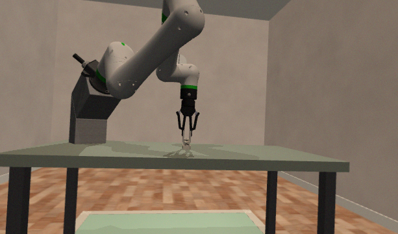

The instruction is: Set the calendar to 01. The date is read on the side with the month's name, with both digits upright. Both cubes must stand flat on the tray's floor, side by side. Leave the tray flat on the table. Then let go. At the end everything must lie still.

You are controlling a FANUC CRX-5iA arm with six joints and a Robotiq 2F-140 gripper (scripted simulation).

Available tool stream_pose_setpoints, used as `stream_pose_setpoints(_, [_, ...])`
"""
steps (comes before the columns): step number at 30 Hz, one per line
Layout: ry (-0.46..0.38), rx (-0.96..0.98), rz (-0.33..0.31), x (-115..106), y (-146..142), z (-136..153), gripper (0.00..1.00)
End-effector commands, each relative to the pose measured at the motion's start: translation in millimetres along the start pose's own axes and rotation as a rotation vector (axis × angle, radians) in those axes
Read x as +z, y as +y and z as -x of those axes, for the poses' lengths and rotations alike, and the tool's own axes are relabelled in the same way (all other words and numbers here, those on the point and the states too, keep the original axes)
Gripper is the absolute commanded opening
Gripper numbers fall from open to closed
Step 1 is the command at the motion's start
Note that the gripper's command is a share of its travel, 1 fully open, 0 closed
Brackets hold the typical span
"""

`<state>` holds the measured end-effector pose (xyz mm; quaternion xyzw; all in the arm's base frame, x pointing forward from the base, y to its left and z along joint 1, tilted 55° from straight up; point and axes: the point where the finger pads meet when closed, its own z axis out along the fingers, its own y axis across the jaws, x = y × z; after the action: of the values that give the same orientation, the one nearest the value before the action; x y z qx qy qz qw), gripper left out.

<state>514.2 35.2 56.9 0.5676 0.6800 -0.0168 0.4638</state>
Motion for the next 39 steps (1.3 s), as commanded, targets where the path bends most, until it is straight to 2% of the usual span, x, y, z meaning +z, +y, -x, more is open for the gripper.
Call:
stream_pose_setpoints(1, [0.0,0.0,0.0,-0.2,0.1,-0.2,0.16])
stream_pose_setpoints(39, [0.0,0.0,0.0,9.8,0.1,-0.2,0.16])
